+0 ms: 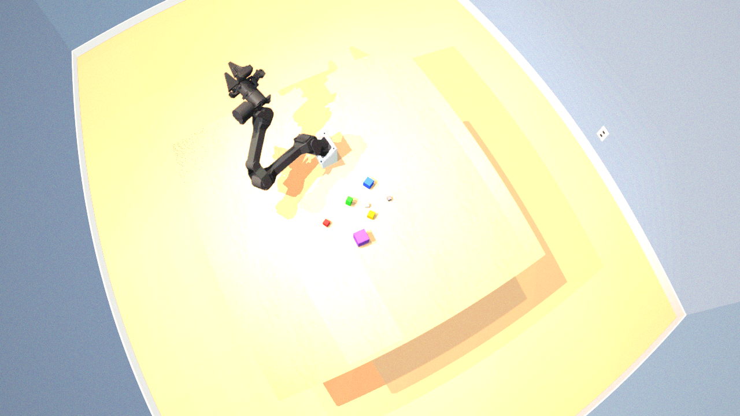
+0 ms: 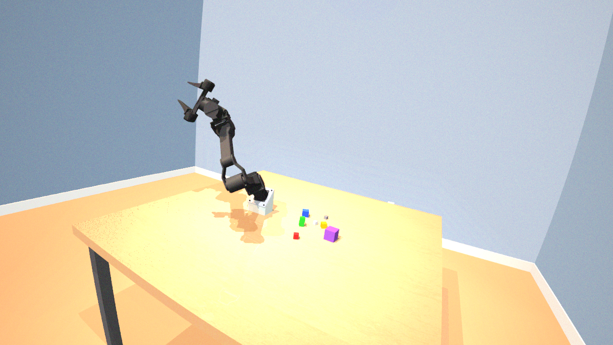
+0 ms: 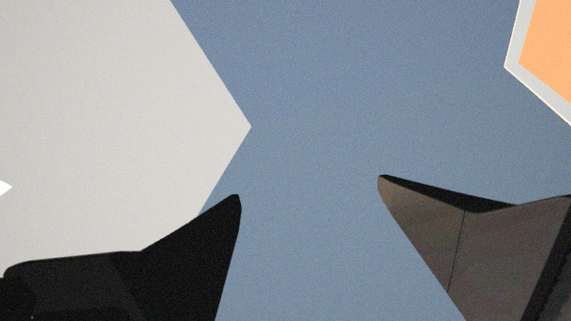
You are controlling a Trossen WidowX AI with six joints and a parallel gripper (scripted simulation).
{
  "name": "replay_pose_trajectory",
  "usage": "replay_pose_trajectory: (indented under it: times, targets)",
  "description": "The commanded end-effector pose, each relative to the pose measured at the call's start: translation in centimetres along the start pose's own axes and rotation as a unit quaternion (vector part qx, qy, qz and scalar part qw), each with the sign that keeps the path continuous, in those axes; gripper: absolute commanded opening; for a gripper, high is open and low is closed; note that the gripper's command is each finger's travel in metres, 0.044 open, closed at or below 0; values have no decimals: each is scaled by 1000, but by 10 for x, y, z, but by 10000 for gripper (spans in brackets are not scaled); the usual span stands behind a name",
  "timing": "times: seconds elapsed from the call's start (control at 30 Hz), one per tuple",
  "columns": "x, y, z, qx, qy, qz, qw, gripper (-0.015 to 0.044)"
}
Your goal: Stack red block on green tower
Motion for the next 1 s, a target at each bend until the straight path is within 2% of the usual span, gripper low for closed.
replay_pose_trajectory:
  times: [0.0, 0.2, 0.43, 0.7, 0.97]
  targets:
    - [0, -1, 2, -3, -3, -2, 1000, 426]
    - [-18, -30, 53, -94, -101, -76, 988, 440]
    - [-60, -62, 119, -205, -211, -193, 936, 440]
    - [-132, -86, 185, -305, -304, -346, 834, 440]
    - [-223, -95, 228, -363, -354, -504, 699, 440]
Point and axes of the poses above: the point midway between the two fingers, 35 mm back from their tips, its own x axis out along the fingers, its own z axis across the jaws, y = z × x, the point moved 1 cm from there along -x, back along the fingers, and after that the axes turned 13 degrees about x, right-handed, at the moved point
